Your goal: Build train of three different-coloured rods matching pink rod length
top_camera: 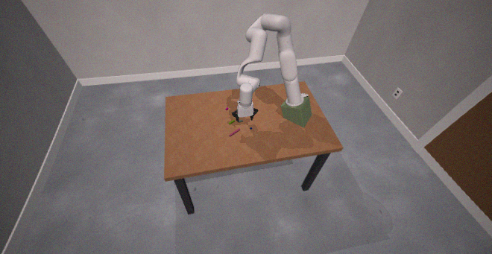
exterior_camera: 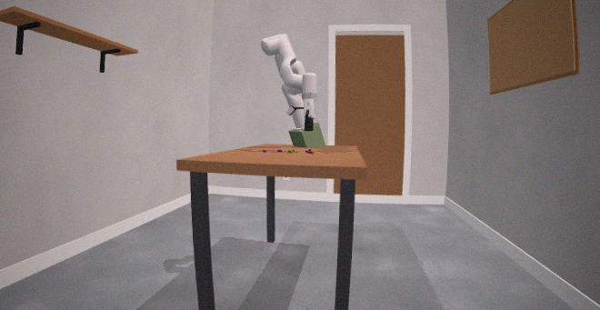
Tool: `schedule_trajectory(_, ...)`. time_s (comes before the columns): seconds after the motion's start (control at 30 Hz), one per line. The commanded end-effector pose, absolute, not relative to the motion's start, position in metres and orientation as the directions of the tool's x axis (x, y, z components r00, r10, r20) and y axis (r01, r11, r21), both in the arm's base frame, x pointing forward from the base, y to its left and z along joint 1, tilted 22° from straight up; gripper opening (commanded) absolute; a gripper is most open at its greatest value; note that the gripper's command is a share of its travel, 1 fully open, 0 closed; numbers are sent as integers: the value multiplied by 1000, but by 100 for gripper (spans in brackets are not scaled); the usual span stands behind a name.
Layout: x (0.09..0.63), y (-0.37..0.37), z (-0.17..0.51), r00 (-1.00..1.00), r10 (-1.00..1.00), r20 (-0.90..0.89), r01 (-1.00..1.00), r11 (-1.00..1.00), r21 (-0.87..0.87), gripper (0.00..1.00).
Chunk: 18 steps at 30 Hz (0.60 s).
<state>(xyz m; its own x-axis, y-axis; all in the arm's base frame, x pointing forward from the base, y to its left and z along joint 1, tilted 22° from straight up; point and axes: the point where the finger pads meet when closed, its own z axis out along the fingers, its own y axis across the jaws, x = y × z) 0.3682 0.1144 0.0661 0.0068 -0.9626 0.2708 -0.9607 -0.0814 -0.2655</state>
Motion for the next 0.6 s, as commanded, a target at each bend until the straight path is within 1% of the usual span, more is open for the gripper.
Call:
schedule_trajectory(0.0, 369, 115, 67, 7, -963, 270, -960, -83, -268, 100)
schedule_trajectory(0.33, 370, 114, 67, -1, -964, 267, -960, -74, -270, 100)
schedule_trajectory(0.37, 375, 105, 68, -50, -967, 252, -959, -24, -281, 100)
schedule_trajectory(0.4, 385, 85, 71, -149, -964, 219, -950, 78, -303, 100)
schedule_trajectory(0.47, 387, 80, 71, -172, -962, 211, -946, 101, -307, 100)
schedule_trajectory(0.57, 395, 62, 73, -259, -949, 180, -927, 191, -324, 100)
